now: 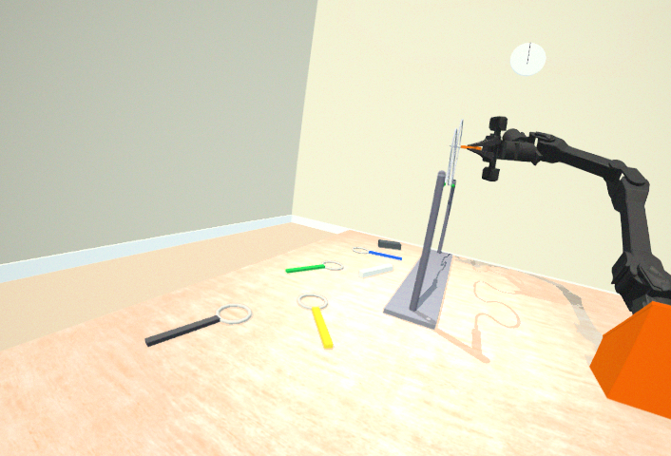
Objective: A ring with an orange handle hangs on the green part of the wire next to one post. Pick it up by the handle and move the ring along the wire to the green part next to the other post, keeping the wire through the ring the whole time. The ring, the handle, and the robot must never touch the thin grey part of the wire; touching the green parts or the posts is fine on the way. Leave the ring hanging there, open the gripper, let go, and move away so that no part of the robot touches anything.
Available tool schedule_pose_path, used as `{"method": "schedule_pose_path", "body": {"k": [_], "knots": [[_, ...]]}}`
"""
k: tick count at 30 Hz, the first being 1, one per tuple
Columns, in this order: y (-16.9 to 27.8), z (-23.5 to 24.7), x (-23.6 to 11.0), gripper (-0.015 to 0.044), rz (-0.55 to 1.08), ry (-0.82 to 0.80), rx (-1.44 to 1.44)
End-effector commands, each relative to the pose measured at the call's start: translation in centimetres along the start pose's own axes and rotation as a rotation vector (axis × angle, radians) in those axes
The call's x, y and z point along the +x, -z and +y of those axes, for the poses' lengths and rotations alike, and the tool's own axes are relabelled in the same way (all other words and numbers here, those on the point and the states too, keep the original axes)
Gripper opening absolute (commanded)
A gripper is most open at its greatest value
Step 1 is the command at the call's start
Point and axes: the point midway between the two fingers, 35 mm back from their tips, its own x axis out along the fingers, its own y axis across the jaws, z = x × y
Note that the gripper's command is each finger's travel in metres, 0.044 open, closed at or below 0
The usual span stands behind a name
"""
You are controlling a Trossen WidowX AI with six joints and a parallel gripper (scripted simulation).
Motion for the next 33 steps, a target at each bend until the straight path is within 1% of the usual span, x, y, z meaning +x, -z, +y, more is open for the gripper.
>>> {"method": "schedule_pose_path", "body": {"k": [1,33], "knots": [[-0.1,-0.1,-0.1,-0.0150,-0.007,0.024,-0.053],[-0.5,-1.8,-0.1,-0.0150,-0.030,0.216,-0.414]]}}
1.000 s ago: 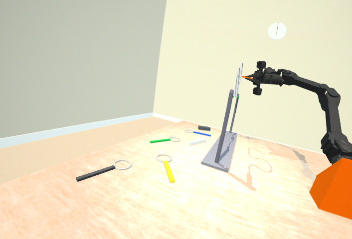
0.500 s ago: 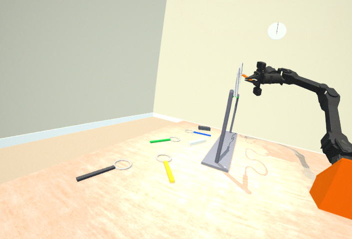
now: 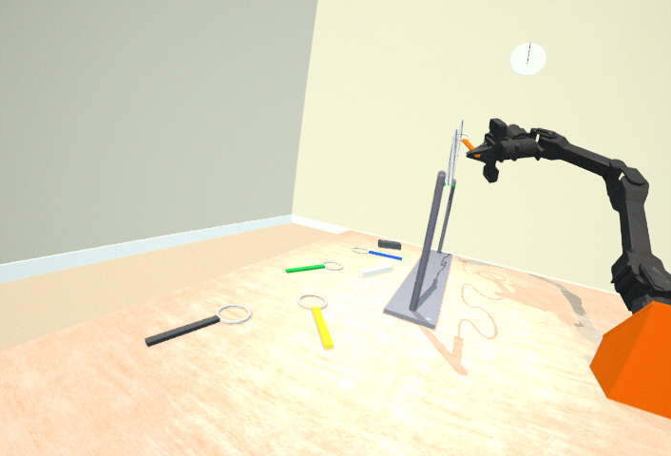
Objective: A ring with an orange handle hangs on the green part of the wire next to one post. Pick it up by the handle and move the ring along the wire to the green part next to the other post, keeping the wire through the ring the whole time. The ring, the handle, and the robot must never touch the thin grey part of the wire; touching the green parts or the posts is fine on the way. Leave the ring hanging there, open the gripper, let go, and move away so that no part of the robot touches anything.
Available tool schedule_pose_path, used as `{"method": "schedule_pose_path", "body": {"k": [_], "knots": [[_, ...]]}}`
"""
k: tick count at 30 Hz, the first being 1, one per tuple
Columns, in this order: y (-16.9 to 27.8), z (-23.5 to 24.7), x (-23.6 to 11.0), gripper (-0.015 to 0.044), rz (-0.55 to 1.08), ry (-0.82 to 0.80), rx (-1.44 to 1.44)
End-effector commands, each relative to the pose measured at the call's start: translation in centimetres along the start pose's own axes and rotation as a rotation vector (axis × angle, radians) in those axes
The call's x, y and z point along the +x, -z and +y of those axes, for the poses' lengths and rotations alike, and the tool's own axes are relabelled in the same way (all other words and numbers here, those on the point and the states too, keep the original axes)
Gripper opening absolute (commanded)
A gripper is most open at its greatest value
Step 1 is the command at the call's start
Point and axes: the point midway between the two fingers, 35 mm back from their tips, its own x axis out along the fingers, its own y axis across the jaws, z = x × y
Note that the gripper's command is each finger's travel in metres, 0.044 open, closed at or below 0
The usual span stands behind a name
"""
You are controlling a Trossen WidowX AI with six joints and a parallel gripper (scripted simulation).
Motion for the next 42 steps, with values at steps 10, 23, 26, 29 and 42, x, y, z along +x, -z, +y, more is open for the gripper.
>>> {"method": "schedule_pose_path", "body": {"k": [10,23,26,29,42], "knots": [[0.0,-0.7,0.1,-0.0150,-0.012,0.081,-0.153],[-0.2,-1.3,0.1,-0.0150,-0.026,0.160,-0.299],[-0.2,-1.5,0.1,-0.0150,-0.029,0.179,-0.333],[-0.2,-1.6,0.1,-0.0150,-0.033,0.197,-0.367],[-0.5,-2.3,0.0,-0.0150,-0.050,0.275,-0.514]]}}
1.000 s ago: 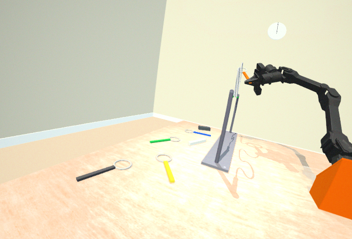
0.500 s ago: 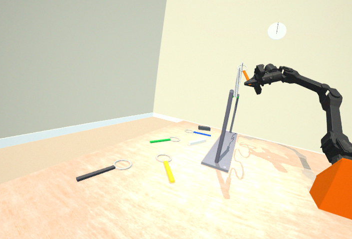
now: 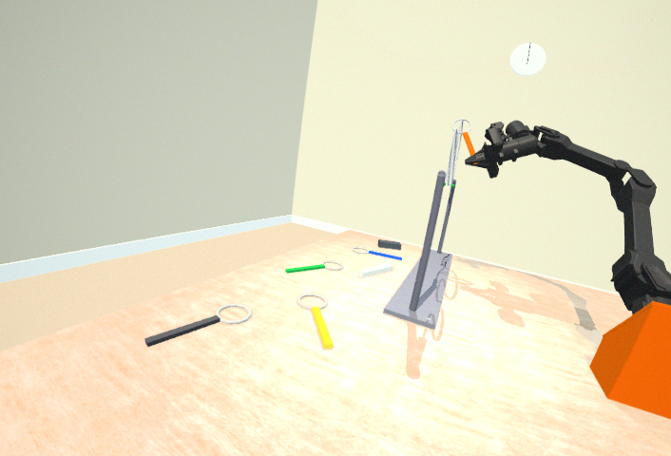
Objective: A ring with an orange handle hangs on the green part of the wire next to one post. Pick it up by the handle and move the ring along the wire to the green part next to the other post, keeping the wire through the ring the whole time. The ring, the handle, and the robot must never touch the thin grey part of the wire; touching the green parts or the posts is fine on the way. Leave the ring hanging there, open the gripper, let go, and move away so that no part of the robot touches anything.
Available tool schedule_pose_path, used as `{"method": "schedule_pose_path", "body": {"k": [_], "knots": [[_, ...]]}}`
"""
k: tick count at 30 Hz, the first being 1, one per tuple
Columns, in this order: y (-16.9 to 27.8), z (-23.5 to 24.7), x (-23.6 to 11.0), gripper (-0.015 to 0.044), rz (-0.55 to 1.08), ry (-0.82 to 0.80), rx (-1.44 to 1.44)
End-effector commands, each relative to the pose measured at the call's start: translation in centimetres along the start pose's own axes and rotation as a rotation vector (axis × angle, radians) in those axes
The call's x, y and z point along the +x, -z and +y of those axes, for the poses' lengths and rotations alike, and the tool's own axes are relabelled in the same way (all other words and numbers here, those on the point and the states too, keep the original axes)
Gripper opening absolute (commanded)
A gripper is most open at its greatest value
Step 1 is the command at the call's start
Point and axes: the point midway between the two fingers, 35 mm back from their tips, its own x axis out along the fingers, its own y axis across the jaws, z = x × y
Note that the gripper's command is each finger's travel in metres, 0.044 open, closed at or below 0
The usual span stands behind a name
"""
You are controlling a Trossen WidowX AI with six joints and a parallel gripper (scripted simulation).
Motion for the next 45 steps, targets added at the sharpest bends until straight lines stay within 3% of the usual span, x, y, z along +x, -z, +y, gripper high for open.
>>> {"method": "schedule_pose_path", "body": {"k": [1,45], "knots": [[0.0,-0.2,0.0,-0.0150,-0.005,0.027,-0.050],[-0.6,-2.5,0.0,-0.0150,-0.069,0.267,-0.546]]}}
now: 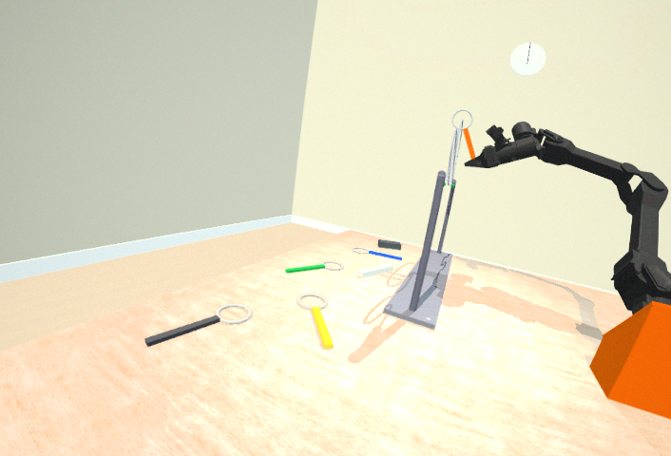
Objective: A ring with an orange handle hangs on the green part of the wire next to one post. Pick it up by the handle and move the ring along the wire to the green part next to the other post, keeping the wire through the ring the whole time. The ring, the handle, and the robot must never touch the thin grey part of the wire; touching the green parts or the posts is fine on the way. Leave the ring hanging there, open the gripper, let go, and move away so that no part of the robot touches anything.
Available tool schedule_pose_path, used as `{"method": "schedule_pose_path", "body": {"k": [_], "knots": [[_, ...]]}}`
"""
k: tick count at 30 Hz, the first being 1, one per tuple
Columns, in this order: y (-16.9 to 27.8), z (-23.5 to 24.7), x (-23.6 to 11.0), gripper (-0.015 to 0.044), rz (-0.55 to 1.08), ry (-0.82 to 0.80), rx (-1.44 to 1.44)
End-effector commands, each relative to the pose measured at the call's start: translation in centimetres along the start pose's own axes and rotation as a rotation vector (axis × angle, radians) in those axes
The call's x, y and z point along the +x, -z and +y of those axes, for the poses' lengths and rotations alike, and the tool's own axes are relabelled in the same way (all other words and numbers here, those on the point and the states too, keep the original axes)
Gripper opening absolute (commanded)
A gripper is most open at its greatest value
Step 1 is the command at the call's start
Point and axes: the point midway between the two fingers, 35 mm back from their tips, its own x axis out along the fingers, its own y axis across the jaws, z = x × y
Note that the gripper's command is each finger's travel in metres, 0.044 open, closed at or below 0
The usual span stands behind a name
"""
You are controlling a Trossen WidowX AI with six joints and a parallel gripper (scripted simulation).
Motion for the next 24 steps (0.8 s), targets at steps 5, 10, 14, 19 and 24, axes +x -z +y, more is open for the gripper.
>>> {"method": "schedule_pose_path", "body": {"k": [5,10,14,19,24], "knots": [[0.1,-0.5,0.0,-0.0150,-0.009,0.046,-0.094],[0.0,-0.7,0.0,-0.0150,-0.016,0.072,-0.150],[0.0,-1.0,0.1,-0.0150,-0.022,0.092,-0.195],[0.0,-1.2,0.1,-0.0150,-0.030,0.118,-0.252],[-0.1,-1.5,0.1,-0.0150,-0.038,0.144,-0.308]]}}
